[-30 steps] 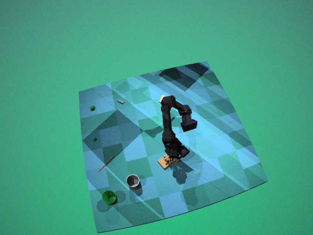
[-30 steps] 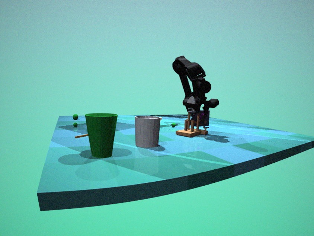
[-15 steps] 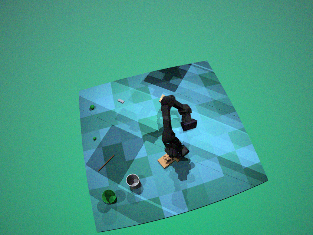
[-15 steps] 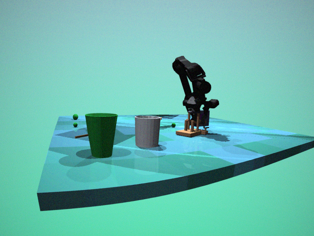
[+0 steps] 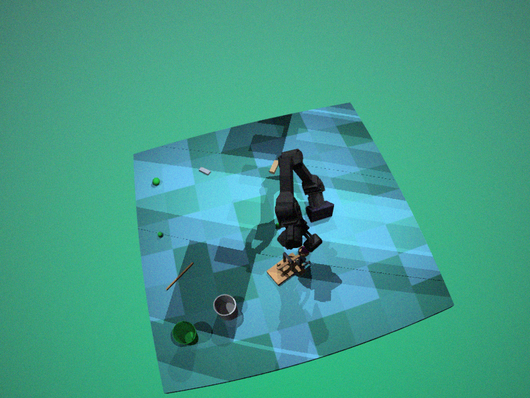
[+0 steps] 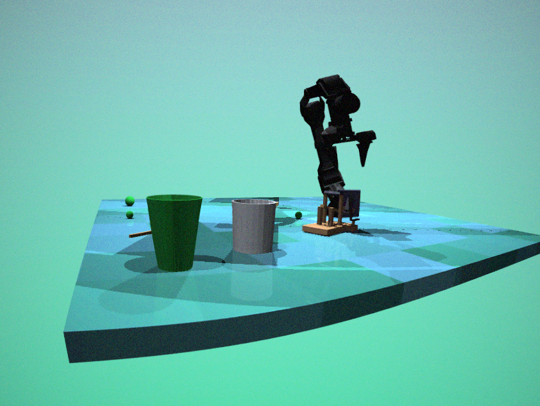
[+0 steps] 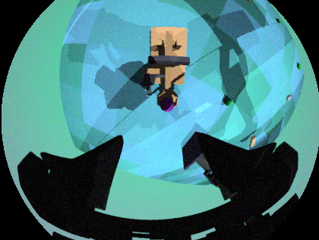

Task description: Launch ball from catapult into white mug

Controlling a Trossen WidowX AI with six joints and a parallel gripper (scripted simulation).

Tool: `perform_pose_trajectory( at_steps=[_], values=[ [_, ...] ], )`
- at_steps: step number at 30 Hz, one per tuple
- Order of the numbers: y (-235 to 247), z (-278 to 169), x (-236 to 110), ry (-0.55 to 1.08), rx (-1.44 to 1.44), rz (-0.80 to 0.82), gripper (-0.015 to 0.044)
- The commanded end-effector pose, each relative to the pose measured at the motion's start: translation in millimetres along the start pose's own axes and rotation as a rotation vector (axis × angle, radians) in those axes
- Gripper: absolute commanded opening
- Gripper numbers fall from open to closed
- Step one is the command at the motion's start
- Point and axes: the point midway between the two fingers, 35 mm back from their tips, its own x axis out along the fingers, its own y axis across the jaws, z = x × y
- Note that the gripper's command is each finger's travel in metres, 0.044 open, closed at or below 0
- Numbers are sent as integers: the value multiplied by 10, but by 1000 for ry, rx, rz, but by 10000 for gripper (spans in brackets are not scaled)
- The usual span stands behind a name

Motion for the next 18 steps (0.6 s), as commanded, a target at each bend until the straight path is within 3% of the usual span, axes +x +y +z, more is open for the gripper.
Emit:
perform_pose_trajectory(
  at_steps=[1, 18],
  values=[
    [56, 227, 20, -41, -43, 20, 440],
    [234, 1567, -683, -523, -277, 122, 440]
  ],
)
